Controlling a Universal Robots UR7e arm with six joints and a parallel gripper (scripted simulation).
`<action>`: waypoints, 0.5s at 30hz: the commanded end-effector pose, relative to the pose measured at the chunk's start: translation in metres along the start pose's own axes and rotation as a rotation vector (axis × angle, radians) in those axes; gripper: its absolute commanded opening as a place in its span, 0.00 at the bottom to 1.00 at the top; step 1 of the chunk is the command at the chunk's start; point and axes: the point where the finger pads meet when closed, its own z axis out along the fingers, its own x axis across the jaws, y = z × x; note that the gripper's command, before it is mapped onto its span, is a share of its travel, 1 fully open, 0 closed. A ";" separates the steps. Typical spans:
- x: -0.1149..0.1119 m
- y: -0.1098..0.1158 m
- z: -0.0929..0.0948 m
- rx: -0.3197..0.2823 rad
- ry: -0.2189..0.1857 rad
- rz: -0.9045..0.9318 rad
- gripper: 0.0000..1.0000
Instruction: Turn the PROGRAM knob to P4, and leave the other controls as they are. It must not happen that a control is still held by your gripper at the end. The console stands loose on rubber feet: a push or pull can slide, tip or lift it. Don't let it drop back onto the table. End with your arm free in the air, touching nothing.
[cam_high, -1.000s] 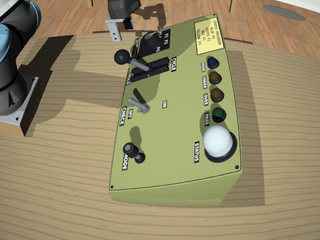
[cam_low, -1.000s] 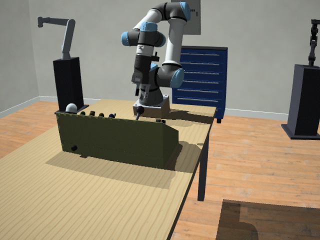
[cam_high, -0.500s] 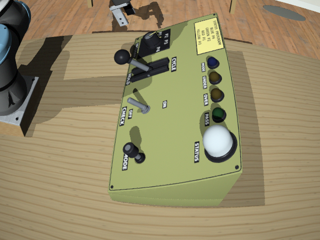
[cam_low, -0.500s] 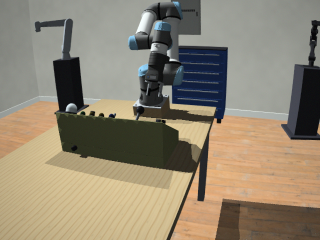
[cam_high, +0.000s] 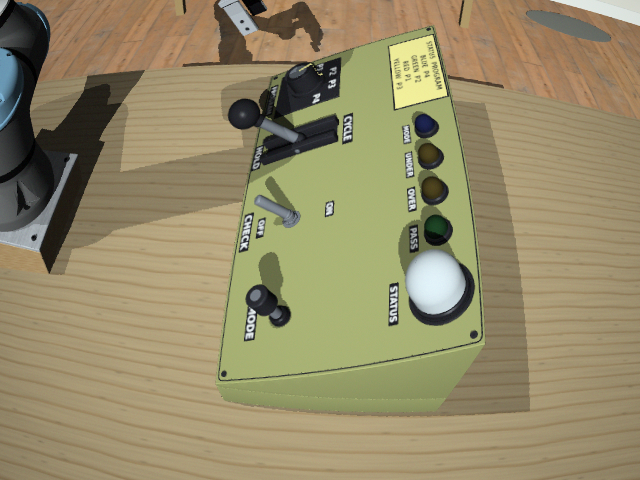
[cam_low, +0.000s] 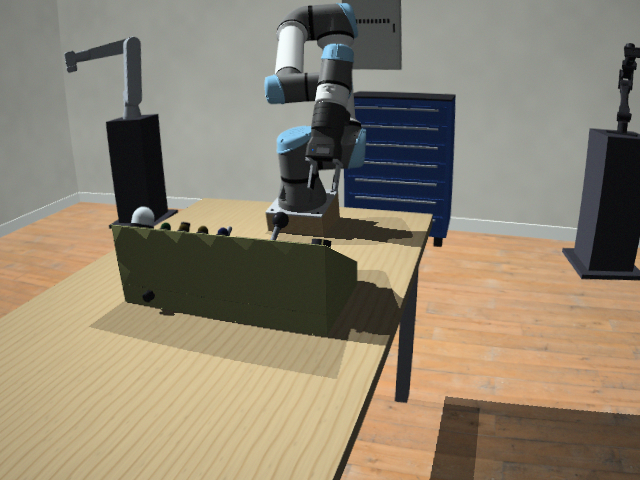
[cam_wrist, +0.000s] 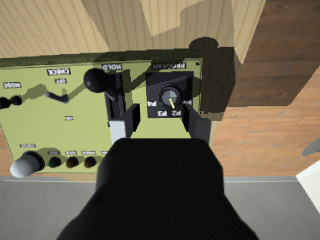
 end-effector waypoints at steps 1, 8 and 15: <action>0.005 -0.001 -0.002 -0.013 0.009 -0.012 1.00; 0.010 -0.002 -0.004 -0.026 0.020 -0.025 1.00; 0.012 -0.002 -0.005 -0.029 0.023 -0.029 1.00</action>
